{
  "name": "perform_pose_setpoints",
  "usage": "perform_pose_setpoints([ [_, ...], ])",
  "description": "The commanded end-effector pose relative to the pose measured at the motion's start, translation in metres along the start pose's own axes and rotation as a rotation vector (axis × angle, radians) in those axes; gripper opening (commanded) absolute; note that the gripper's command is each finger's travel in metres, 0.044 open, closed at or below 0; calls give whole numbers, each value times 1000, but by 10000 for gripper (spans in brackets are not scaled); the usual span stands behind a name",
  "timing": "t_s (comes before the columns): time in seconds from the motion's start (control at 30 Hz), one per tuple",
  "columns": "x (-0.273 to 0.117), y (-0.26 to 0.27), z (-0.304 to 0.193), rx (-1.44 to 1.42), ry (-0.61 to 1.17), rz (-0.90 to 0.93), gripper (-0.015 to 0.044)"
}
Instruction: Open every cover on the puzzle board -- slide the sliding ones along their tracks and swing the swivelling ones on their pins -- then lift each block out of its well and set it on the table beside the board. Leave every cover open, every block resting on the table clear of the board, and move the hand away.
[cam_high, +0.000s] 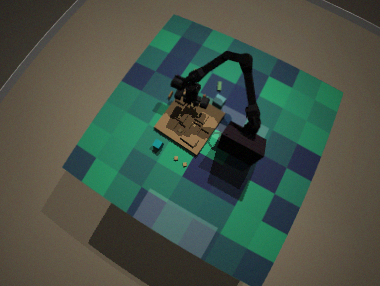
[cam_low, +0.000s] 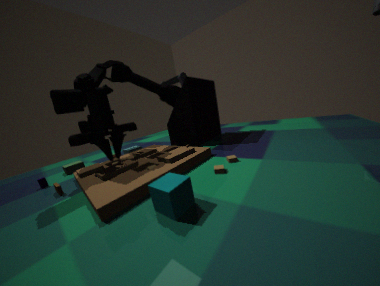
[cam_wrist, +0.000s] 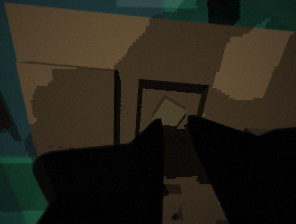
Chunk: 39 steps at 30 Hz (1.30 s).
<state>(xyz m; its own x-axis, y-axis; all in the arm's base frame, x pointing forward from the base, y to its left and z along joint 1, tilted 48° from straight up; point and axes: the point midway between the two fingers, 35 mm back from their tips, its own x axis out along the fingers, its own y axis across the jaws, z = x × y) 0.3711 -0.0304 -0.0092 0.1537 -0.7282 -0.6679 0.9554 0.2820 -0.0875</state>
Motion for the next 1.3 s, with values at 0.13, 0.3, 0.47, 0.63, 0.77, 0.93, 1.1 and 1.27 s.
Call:
perform_pose_setpoints([
  [0.13, -30, 3, 0, -294, 0, 11, 144],
  [0.3, -49, 2, 1, -494, -2, 11, 144],
  [0.47, -52, 1, 1, -521, -2, 11, 144],
  [0.63, -47, 2, 1, -522, -2, 11, 144],
  [0.77, -46, 2, 1, -495, -2, 11, 144],
  [0.93, -44, 2, 1, -418, -2, 11, 144],
  [1.1, -42, 2, 1, -337, -1, 11, 144],
  [1.27, -40, 3, 1, -256, -1, 11, 144],
])
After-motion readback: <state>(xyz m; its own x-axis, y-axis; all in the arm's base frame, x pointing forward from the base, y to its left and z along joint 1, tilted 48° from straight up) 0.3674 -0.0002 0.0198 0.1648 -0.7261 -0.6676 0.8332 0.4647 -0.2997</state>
